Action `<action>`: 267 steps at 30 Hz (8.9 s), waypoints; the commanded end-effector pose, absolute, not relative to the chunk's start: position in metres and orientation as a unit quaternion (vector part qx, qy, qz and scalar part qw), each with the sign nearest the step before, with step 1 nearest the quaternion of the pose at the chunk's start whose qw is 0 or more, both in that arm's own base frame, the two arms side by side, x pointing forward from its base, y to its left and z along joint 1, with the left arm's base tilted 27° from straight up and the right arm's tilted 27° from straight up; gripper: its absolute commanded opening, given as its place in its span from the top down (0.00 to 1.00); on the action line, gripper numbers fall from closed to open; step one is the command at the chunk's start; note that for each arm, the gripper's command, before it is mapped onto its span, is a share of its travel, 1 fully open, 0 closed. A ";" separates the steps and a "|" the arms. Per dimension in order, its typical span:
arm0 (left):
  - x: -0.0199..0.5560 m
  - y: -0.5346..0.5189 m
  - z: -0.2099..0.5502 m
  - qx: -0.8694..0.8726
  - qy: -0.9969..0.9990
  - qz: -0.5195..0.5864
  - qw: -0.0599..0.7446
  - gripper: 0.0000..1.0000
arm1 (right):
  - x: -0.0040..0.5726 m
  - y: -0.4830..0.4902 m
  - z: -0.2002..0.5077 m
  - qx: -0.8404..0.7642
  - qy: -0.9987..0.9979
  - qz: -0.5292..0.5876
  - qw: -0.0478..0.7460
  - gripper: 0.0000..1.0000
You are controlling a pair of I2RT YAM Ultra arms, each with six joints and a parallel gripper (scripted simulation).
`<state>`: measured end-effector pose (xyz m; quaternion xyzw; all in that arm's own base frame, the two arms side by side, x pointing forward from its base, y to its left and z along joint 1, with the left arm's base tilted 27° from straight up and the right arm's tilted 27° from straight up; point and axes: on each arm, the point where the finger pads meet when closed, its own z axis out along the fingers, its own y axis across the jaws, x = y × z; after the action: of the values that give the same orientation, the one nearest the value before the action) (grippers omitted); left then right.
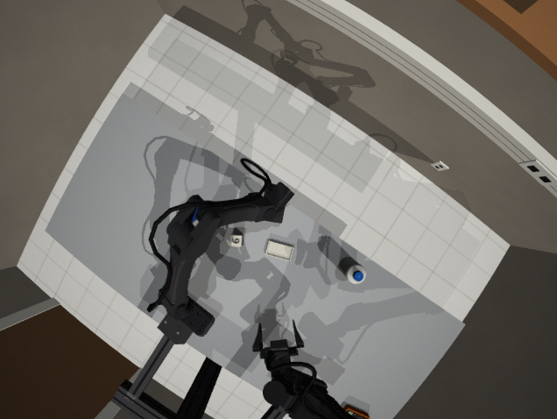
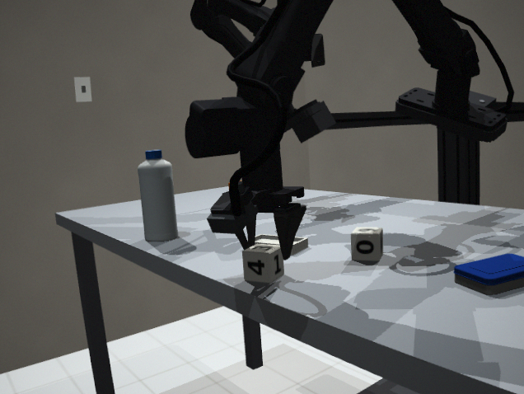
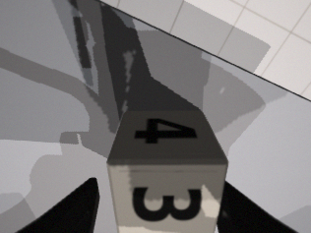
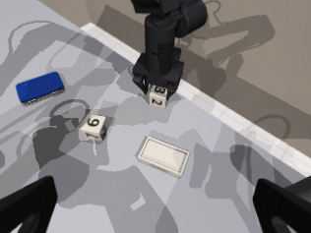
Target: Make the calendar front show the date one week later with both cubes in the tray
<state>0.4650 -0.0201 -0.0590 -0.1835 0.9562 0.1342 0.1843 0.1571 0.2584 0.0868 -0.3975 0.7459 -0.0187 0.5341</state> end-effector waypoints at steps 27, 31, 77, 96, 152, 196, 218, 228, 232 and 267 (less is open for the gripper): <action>0.434 -0.074 -0.017 -0.175 0.954 0.131 0.205 0.59 | 0.159 0.268 0.105 -0.369 0.747 0.001 0.553 0.00; 0.429 -0.080 -0.022 -0.148 0.959 0.138 0.200 0.59 | 0.156 0.264 0.101 -0.372 0.750 -0.004 0.546 0.00; 0.364 -0.159 -0.120 0.572 0.785 0.238 0.036 0.59 | 0.081 0.151 0.106 -0.391 0.762 -0.031 0.514 0.00; 0.374 -0.149 -0.122 0.569 0.784 0.245 0.038 0.59 | 0.090 0.150 0.100 -0.390 0.761 -0.039 0.516 0.00; 0.381 -0.156 -0.114 0.538 0.802 0.257 0.048 0.59 | 0.115 0.159 0.092 -0.378 0.760 -0.046 0.526 0.00; 0.380 -0.160 -0.094 0.529 0.809 0.247 0.062 0.28 | 0.115 0.159 0.092 -0.378 0.760 -0.046 0.526 0.00; 0.358 -0.097 -0.020 0.282 0.907 0.296 0.104 0.30 | 0.101 0.178 0.071 -0.478 0.777 -0.065 0.404 0.00; 0.336 -0.030 -0.037 0.017 0.959 0.226 0.168 0.30 | 0.109 0.209 0.063 -0.569 0.770 -0.037 0.286 0.00; 0.333 -0.020 -0.042 -0.051 0.961 0.195 0.191 0.30 | 0.115 0.224 0.065 -0.606 0.751 -0.008 0.263 0.00; 0.320 0.041 -0.106 -0.233 0.944 0.119 0.198 0.41 | 0.230 0.261 0.120 -0.704 0.621 0.104 0.329 0.00</action>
<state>0.3044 0.0426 -0.1066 -0.2381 0.9465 0.1313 0.1738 0.2301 0.2458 0.1032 -0.6945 0.6459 0.0857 0.3051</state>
